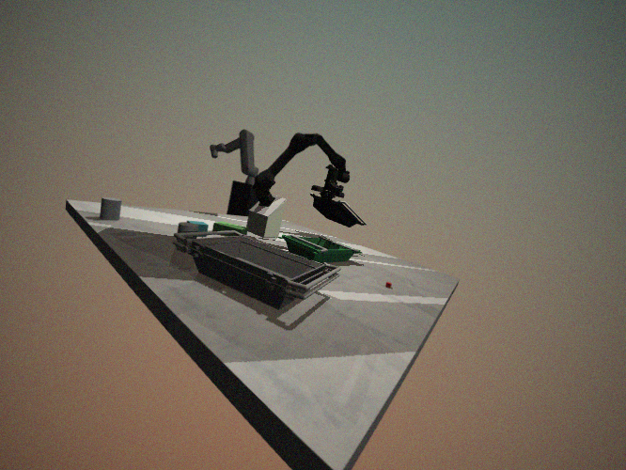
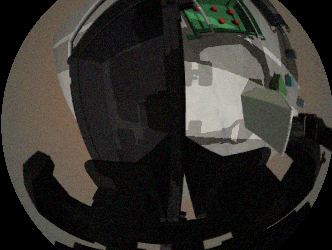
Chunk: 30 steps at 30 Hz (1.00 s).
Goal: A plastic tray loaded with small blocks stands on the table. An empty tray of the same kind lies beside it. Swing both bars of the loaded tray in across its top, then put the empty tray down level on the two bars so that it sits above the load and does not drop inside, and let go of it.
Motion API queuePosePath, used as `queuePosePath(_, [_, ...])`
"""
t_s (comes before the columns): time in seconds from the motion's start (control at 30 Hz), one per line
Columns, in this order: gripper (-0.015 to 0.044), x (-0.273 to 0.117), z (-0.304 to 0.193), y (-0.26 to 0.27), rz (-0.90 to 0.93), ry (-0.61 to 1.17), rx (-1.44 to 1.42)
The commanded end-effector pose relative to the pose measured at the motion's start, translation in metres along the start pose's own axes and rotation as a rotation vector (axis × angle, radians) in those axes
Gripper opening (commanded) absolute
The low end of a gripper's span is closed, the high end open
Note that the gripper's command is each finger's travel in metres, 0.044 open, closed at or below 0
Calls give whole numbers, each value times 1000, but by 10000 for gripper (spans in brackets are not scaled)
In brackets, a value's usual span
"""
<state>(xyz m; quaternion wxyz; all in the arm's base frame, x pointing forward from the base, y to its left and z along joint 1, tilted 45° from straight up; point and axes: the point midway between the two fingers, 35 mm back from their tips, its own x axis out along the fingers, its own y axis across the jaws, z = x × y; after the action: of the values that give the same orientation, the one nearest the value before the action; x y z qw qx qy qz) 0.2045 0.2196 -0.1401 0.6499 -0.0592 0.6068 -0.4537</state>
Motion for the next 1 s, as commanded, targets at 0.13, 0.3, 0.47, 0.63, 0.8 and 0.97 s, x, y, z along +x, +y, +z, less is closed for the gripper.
queuePosePath(0.13, [0, -16, 33, -5, 44, 1, 129])
queuePosePath(0.3, [0, -19, 54, -12, 50, 3, 211])
queuePosePath(0.47, [0, -21, 74, -20, 54, 5, 294])
queuePosePath(0.63, [0, -23, 95, -29, 57, 6, 377])
queuePosePath(0.8, [0, -23, 115, -39, 58, 7, 461])
queuePosePath(0.97, [0, -23, 134, -50, 58, 6, 545])
